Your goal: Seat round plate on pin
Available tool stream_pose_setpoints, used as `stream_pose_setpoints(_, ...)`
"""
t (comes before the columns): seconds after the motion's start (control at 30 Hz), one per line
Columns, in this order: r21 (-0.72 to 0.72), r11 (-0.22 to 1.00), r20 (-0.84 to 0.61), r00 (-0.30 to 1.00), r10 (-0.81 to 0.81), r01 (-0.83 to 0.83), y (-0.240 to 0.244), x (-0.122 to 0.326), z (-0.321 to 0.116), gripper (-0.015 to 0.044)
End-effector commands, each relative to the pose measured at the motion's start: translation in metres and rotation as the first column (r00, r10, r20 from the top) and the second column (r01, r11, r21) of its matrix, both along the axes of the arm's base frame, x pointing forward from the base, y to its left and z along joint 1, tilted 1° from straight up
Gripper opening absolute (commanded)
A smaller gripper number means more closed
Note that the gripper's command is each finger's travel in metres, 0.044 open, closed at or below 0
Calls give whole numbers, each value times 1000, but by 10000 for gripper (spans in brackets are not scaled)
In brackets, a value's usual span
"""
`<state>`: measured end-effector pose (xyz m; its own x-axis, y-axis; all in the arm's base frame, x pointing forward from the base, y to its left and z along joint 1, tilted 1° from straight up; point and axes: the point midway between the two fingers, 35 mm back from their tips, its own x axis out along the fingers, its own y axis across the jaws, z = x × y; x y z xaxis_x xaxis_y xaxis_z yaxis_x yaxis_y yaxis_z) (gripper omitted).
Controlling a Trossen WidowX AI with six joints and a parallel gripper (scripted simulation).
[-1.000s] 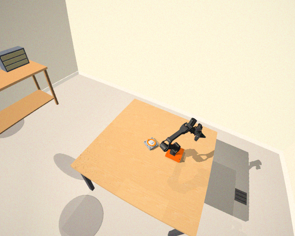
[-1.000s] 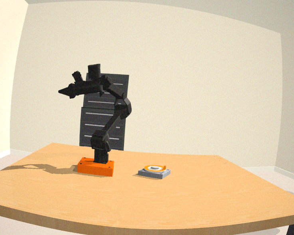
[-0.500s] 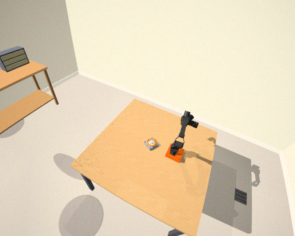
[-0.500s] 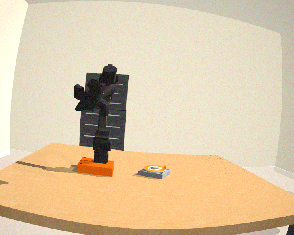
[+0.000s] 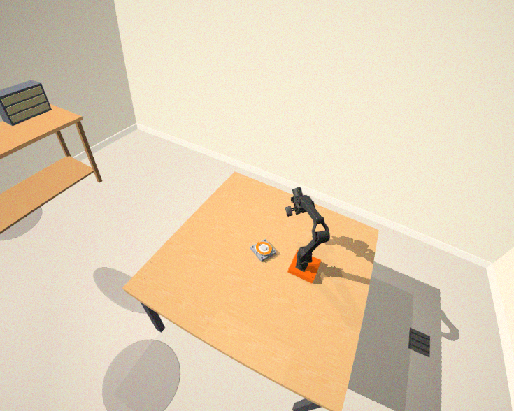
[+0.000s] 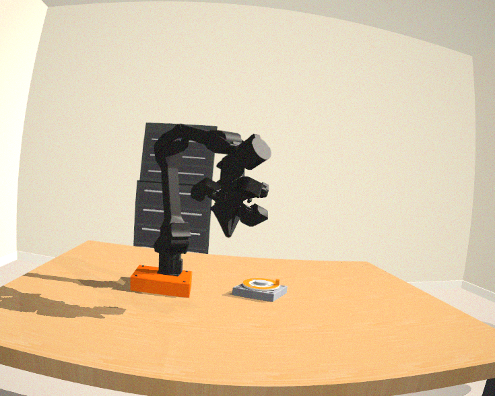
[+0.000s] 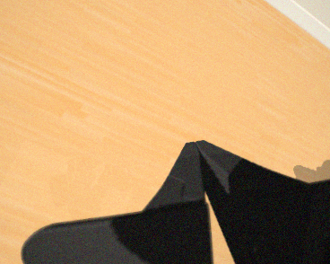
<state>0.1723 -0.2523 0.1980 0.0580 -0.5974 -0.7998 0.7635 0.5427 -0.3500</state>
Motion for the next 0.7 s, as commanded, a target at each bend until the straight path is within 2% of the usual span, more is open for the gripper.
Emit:
stream_pose_setpoints(0.0, 106, 979, -29, 984, 177, -173, 29, 41, -20, 0)
stream_pose_setpoints(0.2, 322, 819, -54, 854, 517, -476, 112, 108, -59, 0)
stream_pose_setpoints(0.3, 375, 758, -55, 804, 593, -533, 138, 119, -68, 0)
stream_pose_setpoints(0.43, 513, 572, -50, 644, 764, -639, 209, 138, -93, 0)
stream_pose_setpoints(0.47, 541, 530, -47, 606, 794, -653, 225, 139, -98, 0)
stream_pose_setpoints(0.67, 565, 493, -44, 572, 819, -661, 241, 141, -102, 0)
